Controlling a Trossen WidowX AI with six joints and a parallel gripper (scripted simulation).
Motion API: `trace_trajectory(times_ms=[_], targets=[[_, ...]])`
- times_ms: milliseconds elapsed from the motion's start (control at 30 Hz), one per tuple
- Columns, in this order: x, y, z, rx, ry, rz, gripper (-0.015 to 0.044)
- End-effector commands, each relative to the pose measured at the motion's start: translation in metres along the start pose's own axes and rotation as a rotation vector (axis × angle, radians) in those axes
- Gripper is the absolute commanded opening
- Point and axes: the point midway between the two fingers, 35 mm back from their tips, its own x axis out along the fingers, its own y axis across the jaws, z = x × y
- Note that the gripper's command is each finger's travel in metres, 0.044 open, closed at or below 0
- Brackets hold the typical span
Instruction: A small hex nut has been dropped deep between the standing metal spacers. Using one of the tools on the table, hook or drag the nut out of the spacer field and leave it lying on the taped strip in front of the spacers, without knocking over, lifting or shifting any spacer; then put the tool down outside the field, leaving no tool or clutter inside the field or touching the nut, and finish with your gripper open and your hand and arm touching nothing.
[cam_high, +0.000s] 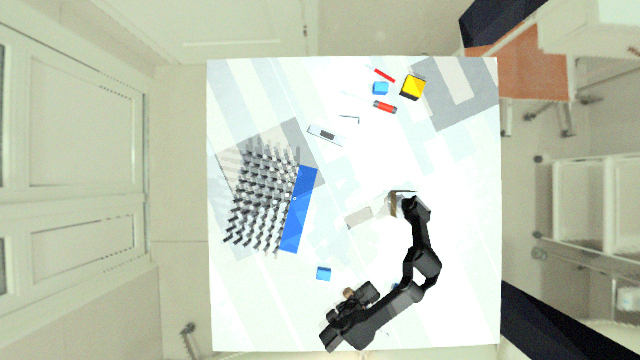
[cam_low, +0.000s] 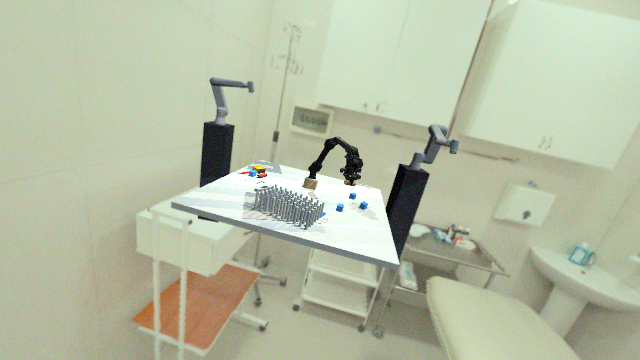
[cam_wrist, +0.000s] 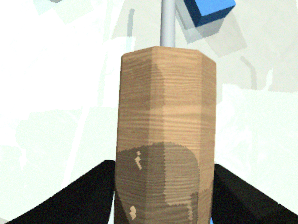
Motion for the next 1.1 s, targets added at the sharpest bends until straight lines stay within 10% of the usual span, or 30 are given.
trace_trajectory(times_ms=[0, 1067], targets=[[0.002, -0.007, 0.019, -0.159, -0.050, 0.011, 0.0000], [0.025, -0.022, 0.055, -0.533, -0.163, 0.037, 0.0000]])
